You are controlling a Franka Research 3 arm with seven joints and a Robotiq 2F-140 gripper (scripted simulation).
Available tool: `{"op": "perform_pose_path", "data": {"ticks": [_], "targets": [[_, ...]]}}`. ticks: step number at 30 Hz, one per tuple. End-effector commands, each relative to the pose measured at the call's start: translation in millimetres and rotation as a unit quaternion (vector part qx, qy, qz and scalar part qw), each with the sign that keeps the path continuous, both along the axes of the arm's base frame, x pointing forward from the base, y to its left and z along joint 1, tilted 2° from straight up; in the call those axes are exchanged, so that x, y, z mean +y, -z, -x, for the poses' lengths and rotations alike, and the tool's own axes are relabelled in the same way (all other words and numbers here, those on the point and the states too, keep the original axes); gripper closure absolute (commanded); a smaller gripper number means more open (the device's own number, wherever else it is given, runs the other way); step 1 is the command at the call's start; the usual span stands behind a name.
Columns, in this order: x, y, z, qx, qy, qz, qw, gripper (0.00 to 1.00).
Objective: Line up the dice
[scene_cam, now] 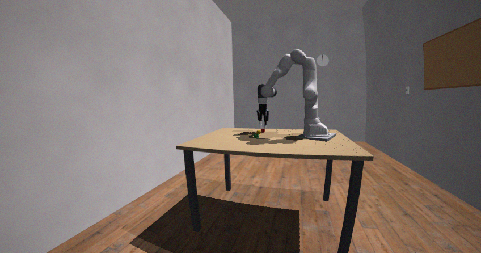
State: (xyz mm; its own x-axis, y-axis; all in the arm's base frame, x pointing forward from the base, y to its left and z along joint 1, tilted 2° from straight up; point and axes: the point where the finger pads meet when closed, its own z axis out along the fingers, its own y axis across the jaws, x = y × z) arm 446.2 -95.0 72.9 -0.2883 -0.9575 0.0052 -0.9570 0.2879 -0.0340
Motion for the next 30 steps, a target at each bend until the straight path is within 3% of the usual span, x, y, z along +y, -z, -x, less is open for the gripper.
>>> {"op": "perform_pose_path", "data": {"ticks": [1,15,30], "targets": [[1.3,0.4,-0.5,-0.001,0.000,-0.001,1.000,0.72],[1.3,3.7,-0.7,-0.001,0.000,-0.001,1.000,0.72],[0.9,32.5,-1.6,-0.001,0.000,-0.001,1.000,0.72]]}}
